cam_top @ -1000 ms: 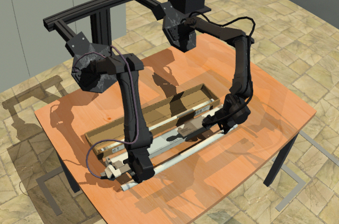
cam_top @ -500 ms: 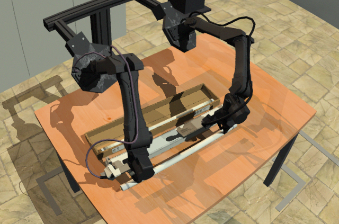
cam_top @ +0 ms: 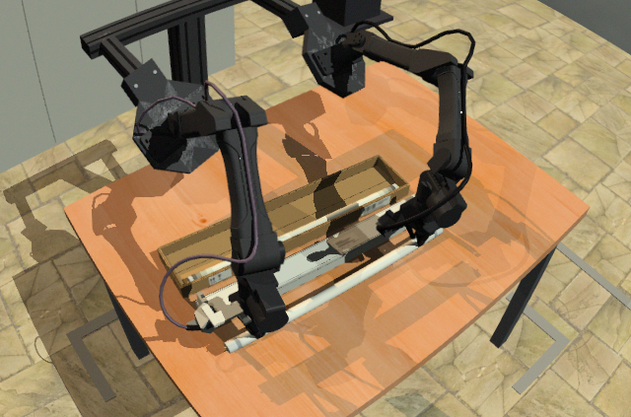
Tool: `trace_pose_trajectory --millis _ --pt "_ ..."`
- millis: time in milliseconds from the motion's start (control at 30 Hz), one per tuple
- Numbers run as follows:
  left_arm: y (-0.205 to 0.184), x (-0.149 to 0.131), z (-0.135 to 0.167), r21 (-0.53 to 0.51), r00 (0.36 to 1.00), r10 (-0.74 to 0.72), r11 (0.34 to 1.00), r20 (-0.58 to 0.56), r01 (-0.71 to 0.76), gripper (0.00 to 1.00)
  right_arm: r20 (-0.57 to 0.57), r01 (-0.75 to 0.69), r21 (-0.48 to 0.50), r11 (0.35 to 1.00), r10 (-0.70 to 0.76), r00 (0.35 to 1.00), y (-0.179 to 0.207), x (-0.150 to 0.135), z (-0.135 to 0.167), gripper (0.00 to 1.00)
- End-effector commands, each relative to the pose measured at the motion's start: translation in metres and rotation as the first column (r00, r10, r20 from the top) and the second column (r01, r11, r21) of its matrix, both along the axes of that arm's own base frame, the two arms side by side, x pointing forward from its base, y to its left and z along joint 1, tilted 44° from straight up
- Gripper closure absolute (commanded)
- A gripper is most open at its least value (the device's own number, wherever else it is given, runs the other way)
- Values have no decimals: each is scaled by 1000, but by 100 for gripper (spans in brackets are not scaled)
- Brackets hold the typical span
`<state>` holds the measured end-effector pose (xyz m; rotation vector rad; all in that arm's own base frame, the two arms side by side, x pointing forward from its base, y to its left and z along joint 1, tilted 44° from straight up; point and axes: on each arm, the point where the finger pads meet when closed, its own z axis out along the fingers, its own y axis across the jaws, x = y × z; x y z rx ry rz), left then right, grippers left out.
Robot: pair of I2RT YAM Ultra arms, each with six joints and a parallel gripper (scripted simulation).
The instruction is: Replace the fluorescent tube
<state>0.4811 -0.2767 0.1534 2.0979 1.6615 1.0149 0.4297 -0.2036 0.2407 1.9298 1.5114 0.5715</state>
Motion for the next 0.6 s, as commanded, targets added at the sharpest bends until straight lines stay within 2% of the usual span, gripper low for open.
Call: trace_pose_trajectory --millis 0,567 --pt "-15 -13 31 -26 999 -21 999 36 22 89 29 25 -34 999 -24 999 -8 -12 26 89" --pt "-19 -29 44 -26 999 -22 999 33 22 89 29 22 -33 999 -21 999 -2 -27 41 89"
